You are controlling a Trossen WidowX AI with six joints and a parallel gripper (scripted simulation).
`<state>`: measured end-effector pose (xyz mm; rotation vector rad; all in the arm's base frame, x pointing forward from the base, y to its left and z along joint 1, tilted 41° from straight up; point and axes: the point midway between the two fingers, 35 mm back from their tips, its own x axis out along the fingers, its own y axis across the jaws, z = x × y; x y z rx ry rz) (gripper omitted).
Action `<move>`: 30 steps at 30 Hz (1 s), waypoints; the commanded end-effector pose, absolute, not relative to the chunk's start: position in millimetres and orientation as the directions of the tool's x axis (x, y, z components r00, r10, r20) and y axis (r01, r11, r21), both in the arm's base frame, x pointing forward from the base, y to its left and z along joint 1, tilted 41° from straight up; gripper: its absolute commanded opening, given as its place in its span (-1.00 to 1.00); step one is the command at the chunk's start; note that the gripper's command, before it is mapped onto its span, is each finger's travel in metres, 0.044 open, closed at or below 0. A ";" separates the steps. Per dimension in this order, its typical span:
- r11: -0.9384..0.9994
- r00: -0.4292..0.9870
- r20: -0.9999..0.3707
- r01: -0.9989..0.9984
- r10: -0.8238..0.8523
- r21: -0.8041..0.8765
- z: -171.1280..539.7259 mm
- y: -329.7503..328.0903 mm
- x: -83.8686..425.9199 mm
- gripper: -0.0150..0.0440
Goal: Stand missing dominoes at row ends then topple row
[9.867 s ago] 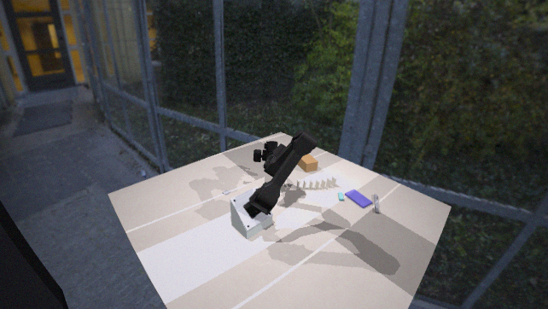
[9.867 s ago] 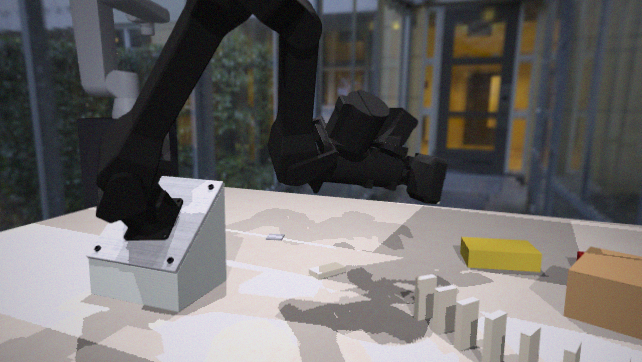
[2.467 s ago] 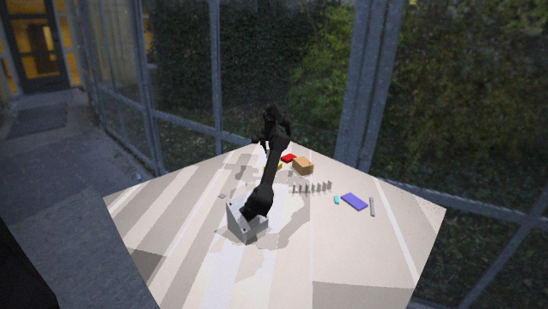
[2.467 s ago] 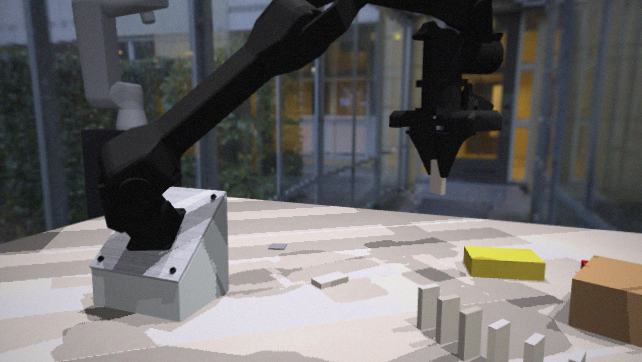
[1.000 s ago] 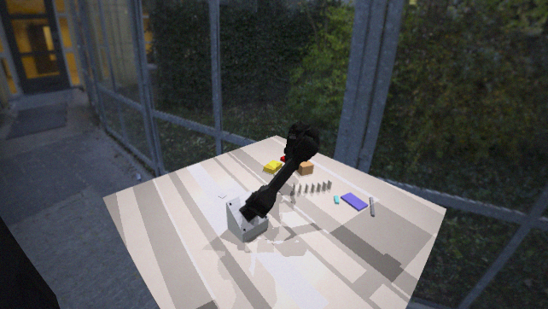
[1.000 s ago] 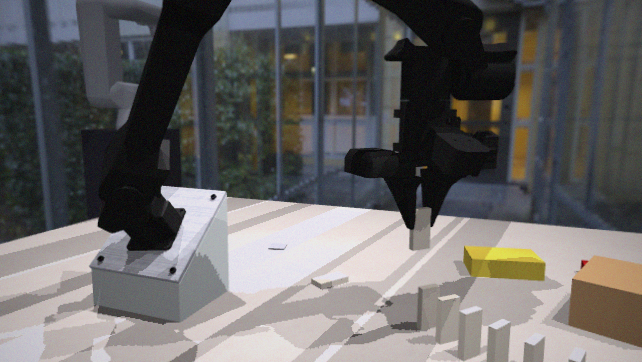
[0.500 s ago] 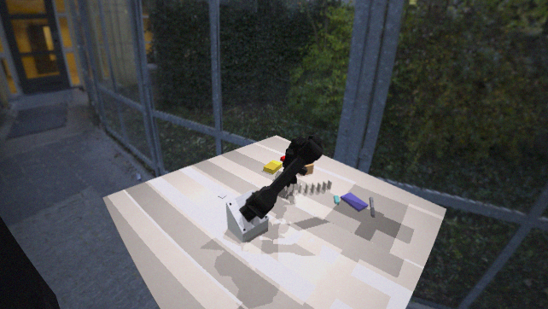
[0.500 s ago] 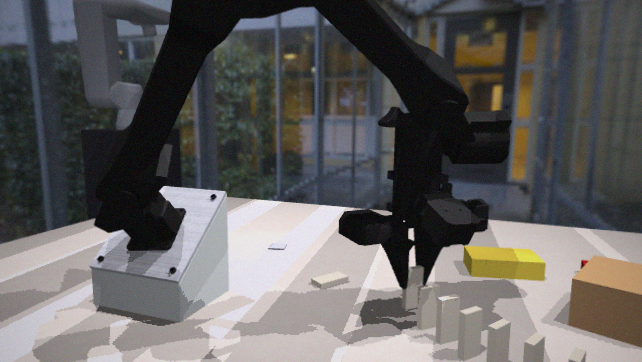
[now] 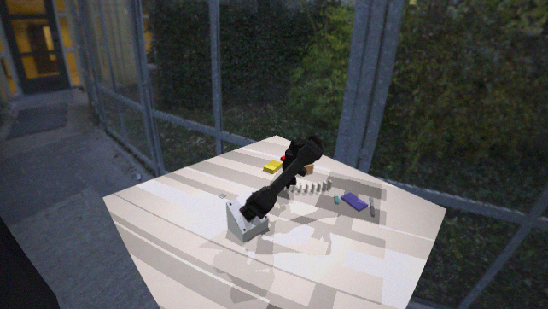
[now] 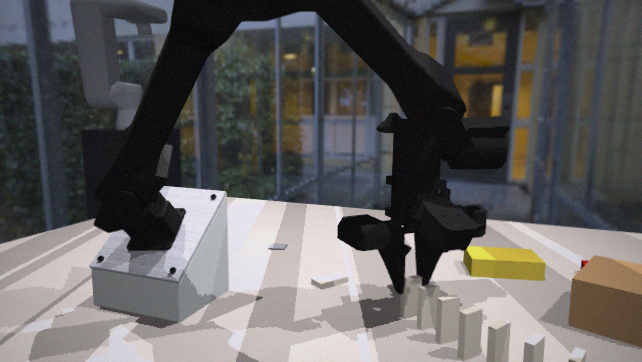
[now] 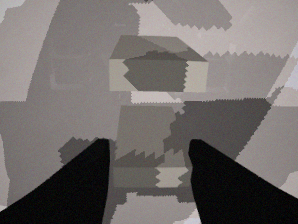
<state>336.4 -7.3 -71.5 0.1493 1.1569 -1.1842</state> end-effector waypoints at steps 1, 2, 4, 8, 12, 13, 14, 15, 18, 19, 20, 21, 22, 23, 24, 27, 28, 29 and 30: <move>0.440 -0.081 -0.759 0.774 -0.646 -0.456 -71.7 -8.1 336.6 0.32; 0.440 -0.081 -0.759 0.774 -0.646 -0.456 -71.7 -8.1 336.6 0.41; 0.440 -0.081 -0.759 0.774 -0.646 -0.456 -71.7 -8.1 336.6 0.58; 0.440 -0.081 -0.759 0.774 -0.646 -0.456 -71.7 -8.1 336.6 0.94; 0.440 -0.080 -0.760 0.774 -0.645 -0.456 -69.7 -6.1 337.4 1.00; 0.441 -0.080 -0.761 0.774 -0.644 -0.454 -63.7 0.0 339.9 1.00; 0.442 -0.080 -0.763 0.774 -0.642 -0.453 -53.3 10.2 343.3 1.00; 0.443 -0.080 -0.764 0.775 -0.640 -0.451 -40.1 22.5 346.5 1.00; 0.442 -0.081 -0.766 0.776 -0.637 -0.450 -1.2 55.8 349.4 1.00; 0.441 -0.082 -0.766 0.776 -0.637 -0.450 7.6 62.7 348.9 1.00; 0.441 -0.083 -0.766 0.777 -0.637 -0.450 17.1 69.9 348.0 1.00; 0.440 -0.083 -0.766 0.777 -0.637 -0.450 23.8 74.8 347.1 1.00; 0.440 -0.083 -0.766 0.777 -0.637 -0.451 25.7 76.2 346.8 1.00; 0.440 -0.083 -0.766 0.777 -0.637 -0.451 25.7 76.2 346.8 1.00; 0.440 -0.083 -0.766 0.777 -0.637 -0.451 25.7 76.2 346.8 1.00; 0.440 -0.083 -0.766 0.777 -0.637 -0.451 25.7 76.2 346.8 1.00; 0.451 -0.083 -0.766 0.766 -0.637 -0.459 24.3 76.8 346.0 1.00; 0.485 -0.083 -0.766 0.730 -0.637 -0.482 20.1 78.7 343.4 1.00; 0.537 -0.083 -0.767 0.666 -0.636 -0.518 13.3 81.7 338.8 1.00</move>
